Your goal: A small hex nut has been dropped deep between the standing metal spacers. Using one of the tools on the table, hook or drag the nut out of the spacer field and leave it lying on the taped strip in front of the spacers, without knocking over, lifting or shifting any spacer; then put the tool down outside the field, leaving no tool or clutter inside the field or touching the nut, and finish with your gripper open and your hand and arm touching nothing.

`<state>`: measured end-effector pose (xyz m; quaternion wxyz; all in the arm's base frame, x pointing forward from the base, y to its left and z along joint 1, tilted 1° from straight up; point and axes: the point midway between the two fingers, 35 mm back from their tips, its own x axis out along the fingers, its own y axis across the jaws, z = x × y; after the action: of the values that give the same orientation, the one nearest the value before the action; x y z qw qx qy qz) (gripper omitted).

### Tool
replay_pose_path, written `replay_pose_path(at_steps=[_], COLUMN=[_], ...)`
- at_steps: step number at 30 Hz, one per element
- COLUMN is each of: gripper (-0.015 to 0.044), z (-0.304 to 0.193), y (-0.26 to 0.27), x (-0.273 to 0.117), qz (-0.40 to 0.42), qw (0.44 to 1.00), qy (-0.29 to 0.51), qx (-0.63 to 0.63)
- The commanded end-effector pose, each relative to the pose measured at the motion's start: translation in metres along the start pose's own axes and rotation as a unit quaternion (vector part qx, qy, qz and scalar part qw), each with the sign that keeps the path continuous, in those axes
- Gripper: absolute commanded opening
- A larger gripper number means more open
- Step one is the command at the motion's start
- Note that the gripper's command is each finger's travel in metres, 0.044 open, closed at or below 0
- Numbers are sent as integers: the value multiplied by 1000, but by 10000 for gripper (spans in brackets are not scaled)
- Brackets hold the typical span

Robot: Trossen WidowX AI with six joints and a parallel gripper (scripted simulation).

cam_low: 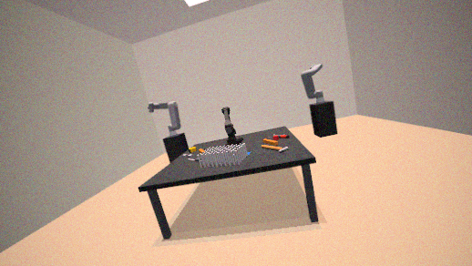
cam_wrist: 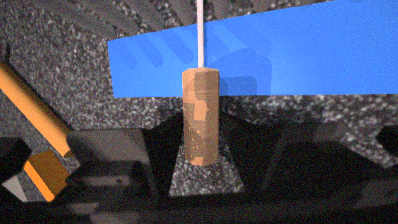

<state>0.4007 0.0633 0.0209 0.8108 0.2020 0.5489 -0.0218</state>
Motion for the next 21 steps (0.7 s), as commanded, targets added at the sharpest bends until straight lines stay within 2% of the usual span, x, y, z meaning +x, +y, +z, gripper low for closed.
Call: replay_pose_path(at_steps=[1,21], gripper=[0,0], z=[-3,-14], y=[0,0], x=[-1,-4], qz=[-1,-1], qw=[1000,1000], qy=[-2,-1], qx=[2,2])
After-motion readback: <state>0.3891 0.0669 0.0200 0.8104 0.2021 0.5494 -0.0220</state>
